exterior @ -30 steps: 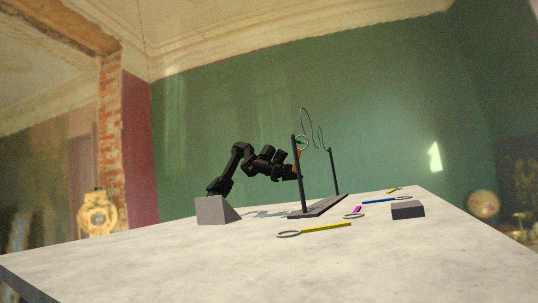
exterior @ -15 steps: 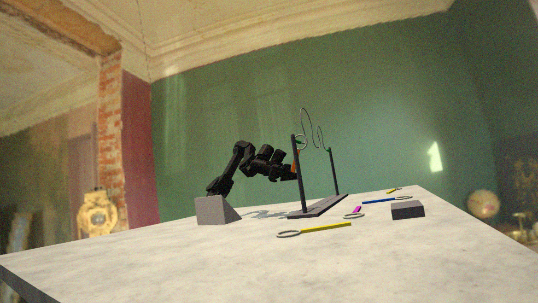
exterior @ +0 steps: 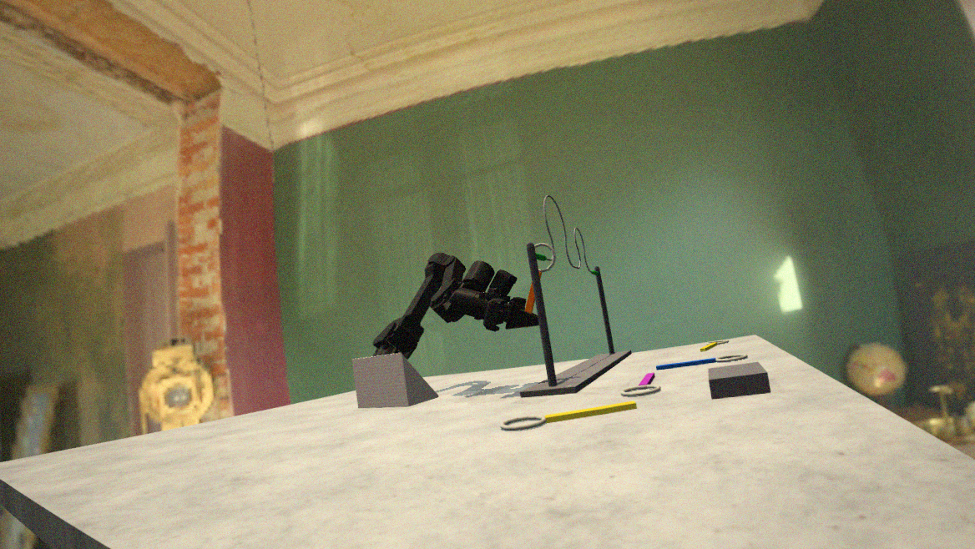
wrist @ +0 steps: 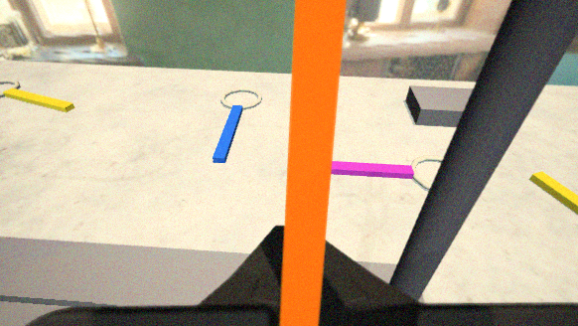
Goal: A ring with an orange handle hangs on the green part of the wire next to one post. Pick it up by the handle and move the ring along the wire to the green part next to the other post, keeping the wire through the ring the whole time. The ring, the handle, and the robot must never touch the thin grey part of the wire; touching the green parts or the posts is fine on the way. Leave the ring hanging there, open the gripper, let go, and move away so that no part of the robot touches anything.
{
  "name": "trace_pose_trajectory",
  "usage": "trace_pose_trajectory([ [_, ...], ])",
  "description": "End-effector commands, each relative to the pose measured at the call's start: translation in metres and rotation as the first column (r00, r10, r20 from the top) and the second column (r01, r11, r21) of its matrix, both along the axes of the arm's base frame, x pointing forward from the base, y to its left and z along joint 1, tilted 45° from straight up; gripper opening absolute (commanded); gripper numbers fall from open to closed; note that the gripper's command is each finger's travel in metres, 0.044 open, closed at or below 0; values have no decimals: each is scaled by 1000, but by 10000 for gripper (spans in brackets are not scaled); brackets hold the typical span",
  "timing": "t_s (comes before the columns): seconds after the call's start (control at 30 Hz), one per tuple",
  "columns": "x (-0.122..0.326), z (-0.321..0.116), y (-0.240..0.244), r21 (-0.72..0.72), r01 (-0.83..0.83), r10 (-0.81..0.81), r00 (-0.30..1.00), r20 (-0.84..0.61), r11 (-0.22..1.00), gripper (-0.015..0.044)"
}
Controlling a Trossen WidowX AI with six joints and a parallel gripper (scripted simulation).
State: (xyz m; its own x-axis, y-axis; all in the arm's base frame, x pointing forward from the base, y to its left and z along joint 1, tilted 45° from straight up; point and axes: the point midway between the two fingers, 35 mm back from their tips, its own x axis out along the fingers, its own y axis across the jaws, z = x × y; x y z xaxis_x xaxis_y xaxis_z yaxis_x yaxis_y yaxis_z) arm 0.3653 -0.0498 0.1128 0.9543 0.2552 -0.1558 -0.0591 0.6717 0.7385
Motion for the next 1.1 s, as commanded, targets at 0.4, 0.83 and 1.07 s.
trace_pose_trajectory([
  [0.4, 2, -15, 12, -2, -3, 3, 1000, -2, 1000, -150],
  [0.83, 2, -15, 12, -2, -3, 3, 1000, -2, 1000, -150],
  [1.07, 2, -15, 12, -2, -3, 3, 1000, -2, 1000, -150],
])
